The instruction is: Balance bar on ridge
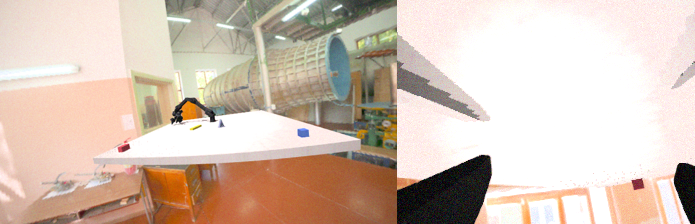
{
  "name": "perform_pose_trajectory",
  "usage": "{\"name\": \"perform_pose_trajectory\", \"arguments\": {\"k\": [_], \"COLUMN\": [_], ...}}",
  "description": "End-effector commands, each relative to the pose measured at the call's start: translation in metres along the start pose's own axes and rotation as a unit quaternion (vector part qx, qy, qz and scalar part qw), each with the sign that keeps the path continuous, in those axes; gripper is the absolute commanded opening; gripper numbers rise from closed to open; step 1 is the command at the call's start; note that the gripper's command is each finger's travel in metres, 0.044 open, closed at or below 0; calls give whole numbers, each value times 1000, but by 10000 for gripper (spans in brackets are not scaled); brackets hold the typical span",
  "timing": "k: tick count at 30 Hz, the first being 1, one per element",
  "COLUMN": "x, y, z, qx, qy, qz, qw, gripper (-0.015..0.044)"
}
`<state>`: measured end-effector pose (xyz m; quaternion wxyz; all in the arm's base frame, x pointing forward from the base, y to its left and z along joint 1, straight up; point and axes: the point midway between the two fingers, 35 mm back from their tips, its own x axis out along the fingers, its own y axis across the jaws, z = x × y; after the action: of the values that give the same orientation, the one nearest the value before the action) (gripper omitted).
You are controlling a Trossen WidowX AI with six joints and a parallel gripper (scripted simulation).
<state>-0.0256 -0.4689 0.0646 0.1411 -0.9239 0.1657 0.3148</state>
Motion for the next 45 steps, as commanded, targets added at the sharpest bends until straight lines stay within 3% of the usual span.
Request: {"name": "perform_pose_trajectory", "arguments": {"k": [1, 4, 23, 45], "x": [1, 11, 73, 113], "y": [-1, -10, -100, -216], "z": [-1, -10, -66, -93], "qx": [-2, -32, -297, -604], "qy": [-1, -7, -81, -132], "qz": [-1, -11, -109, -232], "qw": [1000, 999, 945, 751], "gripper": [374, 315, 315, 315]}}
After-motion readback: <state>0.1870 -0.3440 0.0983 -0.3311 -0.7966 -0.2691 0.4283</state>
